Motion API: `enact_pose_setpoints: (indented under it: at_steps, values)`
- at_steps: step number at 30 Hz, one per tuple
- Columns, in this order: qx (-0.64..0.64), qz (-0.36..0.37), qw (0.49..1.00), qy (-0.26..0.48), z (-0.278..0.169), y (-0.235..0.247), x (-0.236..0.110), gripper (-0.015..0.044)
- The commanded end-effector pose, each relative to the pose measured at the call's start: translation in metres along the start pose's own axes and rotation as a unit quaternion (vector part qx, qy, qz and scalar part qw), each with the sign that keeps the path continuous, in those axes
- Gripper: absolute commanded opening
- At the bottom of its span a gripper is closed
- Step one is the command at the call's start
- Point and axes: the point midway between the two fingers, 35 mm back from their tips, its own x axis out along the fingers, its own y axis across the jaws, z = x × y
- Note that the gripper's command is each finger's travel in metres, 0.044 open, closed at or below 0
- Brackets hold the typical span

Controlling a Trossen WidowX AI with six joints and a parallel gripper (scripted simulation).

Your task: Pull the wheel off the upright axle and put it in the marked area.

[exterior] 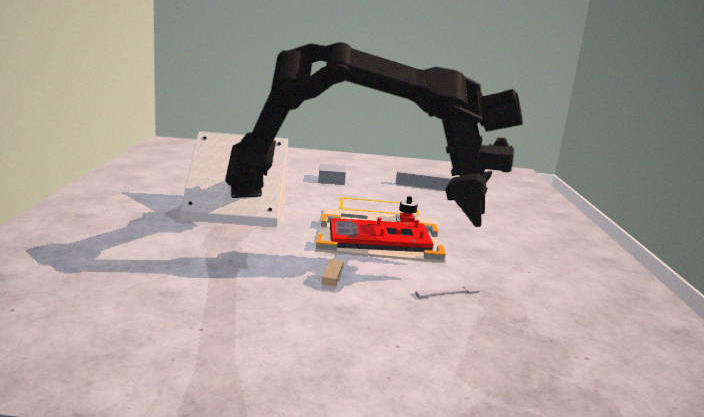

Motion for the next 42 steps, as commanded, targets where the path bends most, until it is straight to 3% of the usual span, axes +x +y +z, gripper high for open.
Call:
enact_pose_setpoints:
  at_steps: [1, 7, 13, 27, 42]
  values:
    - [-0.038, 0.032, 0.997, 0.051, -0.032, 0.066, -0.006, 0.03]
    - [-0.099, 0.043, 0.987, 0.121, -0.09, 0.142, -0.027, 0.03]
    - [-0.156, 0.013, 0.972, 0.176, -0.151, 0.188, -0.052, 0.03]
    - [-0.158, 0.012, 0.971, 0.177, -0.15, 0.196, -0.052, 0.03]
    - [-0.157, 0.011, 0.972, 0.177, -0.174, 0.195, 0.018, 0.03]
